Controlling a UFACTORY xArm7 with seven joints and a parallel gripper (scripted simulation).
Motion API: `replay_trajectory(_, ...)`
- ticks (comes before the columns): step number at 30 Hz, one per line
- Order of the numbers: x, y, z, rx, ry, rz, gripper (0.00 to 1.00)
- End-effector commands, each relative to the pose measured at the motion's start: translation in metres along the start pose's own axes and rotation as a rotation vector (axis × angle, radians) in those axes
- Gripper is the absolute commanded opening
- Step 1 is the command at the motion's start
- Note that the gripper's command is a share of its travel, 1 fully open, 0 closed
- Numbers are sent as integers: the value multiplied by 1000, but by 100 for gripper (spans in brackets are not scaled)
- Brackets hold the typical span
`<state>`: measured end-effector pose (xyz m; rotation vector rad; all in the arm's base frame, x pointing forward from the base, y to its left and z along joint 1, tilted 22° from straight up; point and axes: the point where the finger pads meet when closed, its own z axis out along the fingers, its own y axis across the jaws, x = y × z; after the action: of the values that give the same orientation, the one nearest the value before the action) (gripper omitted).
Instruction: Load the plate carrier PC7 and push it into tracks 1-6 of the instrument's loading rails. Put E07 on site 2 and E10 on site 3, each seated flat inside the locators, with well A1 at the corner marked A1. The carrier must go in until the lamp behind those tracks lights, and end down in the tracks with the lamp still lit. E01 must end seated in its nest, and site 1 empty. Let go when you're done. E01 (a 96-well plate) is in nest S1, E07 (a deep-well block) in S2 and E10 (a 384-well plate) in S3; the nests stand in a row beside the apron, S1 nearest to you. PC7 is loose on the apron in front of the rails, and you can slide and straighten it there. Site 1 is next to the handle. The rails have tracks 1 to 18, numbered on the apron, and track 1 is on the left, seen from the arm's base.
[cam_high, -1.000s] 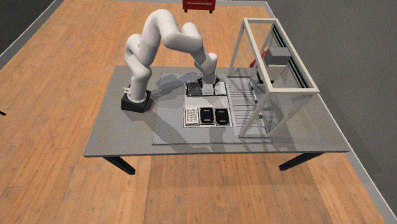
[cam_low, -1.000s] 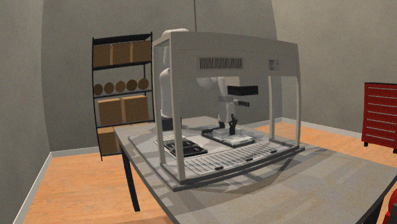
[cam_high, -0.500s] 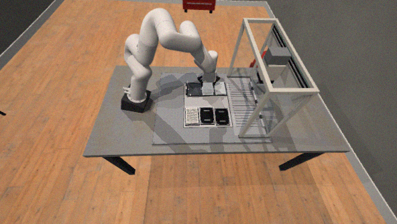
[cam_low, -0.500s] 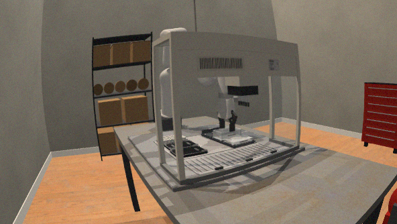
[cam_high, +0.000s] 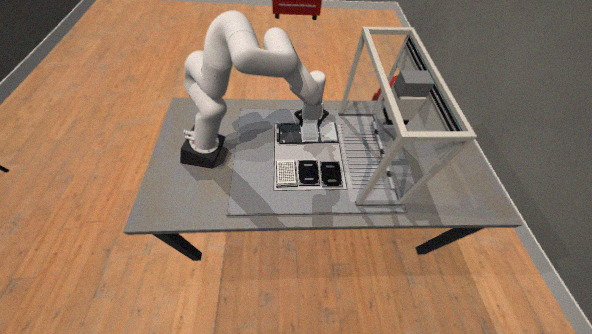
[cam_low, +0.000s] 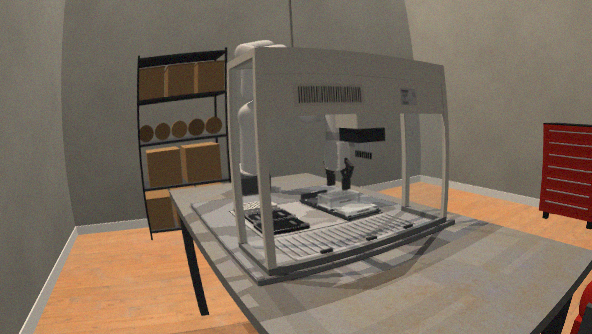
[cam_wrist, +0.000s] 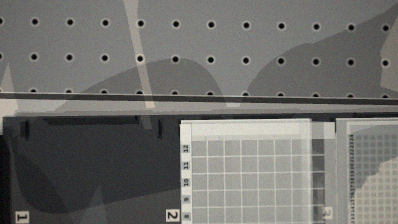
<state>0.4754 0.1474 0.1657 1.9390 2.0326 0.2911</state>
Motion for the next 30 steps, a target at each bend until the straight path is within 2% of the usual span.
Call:
replay_trajectory(1, 1, 1, -8, -3, 2, 0, 100)
replay_trajectory(30, 1, 1, -50, -3, 2, 0, 100)
